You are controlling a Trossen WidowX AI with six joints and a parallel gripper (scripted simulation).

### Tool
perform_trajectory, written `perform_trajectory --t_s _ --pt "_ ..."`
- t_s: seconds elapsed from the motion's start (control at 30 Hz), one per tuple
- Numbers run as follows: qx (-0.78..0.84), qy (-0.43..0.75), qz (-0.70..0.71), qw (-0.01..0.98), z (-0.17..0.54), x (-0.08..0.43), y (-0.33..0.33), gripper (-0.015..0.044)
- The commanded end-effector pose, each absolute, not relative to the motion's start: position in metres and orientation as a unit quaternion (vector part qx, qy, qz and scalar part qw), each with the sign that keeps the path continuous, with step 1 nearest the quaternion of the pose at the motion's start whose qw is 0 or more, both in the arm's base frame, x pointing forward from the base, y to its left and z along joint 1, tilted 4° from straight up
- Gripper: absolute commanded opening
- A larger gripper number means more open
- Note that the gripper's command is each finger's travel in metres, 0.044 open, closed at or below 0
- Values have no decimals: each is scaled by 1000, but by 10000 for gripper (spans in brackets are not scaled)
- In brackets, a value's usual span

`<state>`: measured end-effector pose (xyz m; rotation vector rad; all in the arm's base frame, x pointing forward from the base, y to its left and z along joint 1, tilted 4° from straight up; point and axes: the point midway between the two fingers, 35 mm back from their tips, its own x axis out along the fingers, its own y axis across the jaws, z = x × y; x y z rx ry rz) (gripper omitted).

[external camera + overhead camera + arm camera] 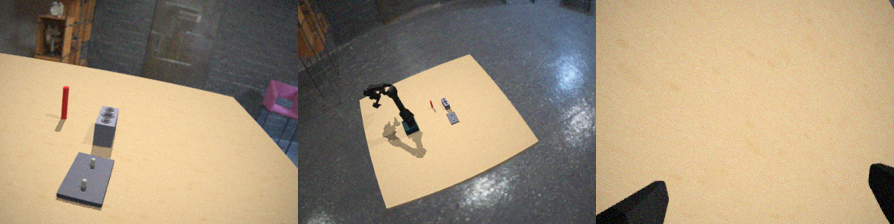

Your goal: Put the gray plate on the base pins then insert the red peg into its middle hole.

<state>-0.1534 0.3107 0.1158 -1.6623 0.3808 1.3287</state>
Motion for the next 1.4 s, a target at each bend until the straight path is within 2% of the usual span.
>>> perform_trajectory --t_s 0.0,0.43,0.87,1.23,1.37 --pt "-782 -10 610 130 123 -154 313 440" --pt "-758 -163 619 -122 129 -154 314 440" --pt "-656 -326 588 -343 136 -153 315 440" --pt "-526 -465 515 -492 142 -153 315 440" --pt "-521 -470 511 -497 142 -153 315 440"
